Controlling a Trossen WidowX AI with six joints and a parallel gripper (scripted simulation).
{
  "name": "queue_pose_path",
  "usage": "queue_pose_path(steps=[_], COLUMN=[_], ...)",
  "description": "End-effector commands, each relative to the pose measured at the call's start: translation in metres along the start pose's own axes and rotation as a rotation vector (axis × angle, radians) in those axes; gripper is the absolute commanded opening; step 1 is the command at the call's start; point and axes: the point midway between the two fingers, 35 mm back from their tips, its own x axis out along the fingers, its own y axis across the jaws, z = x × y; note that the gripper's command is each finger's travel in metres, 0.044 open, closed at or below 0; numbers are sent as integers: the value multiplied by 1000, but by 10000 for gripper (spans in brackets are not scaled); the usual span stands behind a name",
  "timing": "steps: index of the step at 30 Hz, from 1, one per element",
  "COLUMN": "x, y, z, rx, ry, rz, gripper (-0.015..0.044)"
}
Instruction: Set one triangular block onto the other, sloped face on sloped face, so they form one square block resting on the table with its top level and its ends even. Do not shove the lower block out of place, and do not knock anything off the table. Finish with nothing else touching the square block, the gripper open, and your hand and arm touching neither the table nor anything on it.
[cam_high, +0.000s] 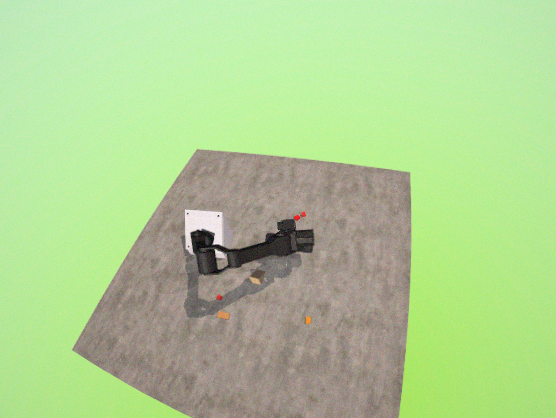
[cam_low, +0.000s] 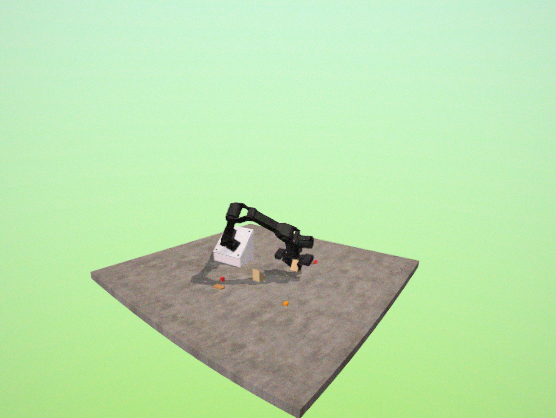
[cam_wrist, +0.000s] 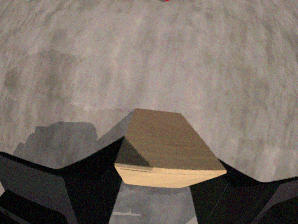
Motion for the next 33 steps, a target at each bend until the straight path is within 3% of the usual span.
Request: queue_pose_path(steps=[1,30,31,33], x=[-3,10,9,9], y=[0,0,1,1], z=[9,60,53,53], rx=[-2,-14,4,4], ry=[117,851,765,765], rz=[-6,6,12,12], gripper=[0,0,26,79])
